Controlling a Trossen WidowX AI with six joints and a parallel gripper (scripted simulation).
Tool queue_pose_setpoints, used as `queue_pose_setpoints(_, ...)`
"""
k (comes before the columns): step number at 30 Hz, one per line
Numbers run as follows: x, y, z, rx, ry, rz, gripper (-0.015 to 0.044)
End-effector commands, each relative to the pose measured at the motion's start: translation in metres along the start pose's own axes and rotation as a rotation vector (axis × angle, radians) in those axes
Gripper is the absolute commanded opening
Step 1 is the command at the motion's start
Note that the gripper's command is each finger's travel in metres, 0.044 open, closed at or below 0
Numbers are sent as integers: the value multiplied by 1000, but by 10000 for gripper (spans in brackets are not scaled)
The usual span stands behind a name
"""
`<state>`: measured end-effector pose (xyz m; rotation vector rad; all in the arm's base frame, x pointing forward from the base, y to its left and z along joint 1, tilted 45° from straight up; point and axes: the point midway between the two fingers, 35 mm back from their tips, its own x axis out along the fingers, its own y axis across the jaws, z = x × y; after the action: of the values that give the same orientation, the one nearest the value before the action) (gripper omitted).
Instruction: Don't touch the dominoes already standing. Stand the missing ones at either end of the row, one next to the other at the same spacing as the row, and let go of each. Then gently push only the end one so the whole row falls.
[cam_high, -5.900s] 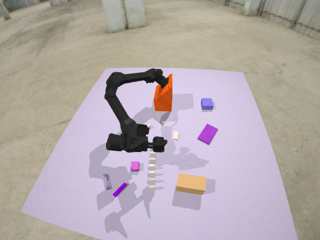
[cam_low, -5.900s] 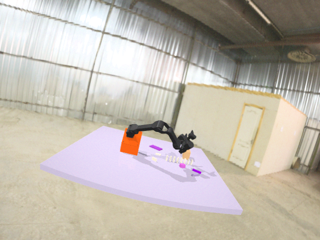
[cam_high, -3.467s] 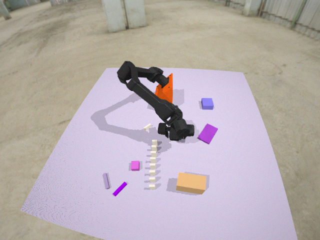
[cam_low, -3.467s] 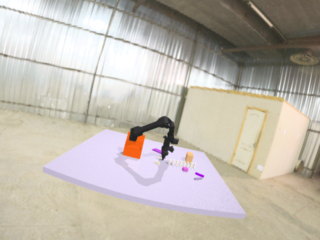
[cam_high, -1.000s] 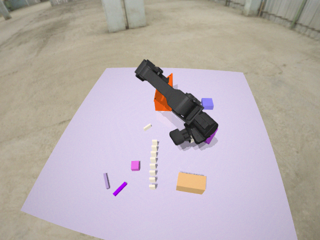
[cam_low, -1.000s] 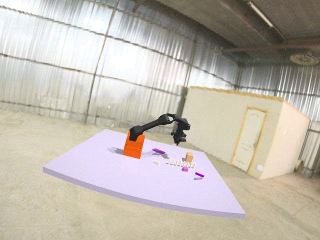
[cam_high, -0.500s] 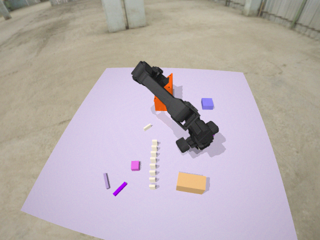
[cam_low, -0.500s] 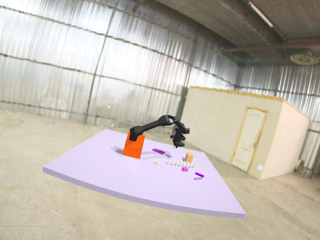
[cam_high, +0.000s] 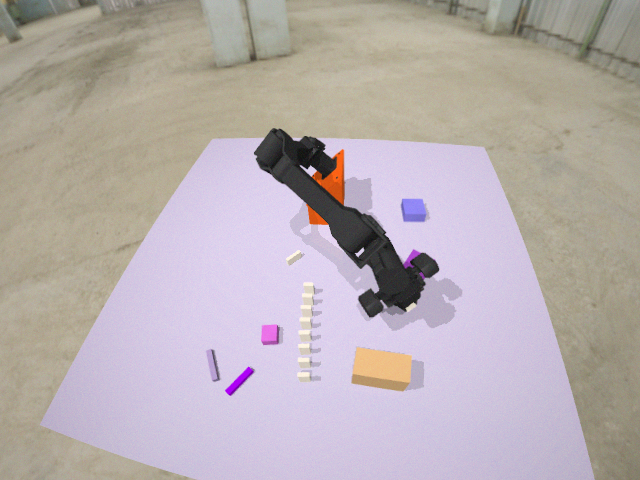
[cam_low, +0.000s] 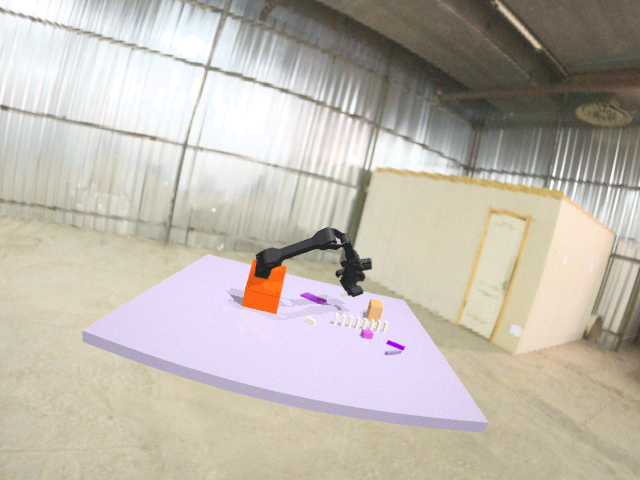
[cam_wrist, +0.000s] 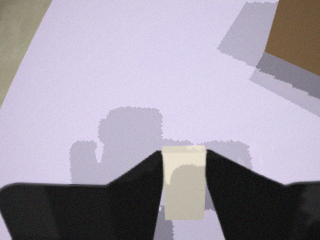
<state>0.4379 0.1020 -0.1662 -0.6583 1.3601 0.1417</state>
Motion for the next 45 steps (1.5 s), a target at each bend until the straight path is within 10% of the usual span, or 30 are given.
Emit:
queue_pose_setpoints(1,5,1,1,-6,-61,25,107)
queue_pose_setpoints(45,-24,-19,-23,-153,-774,8,107)
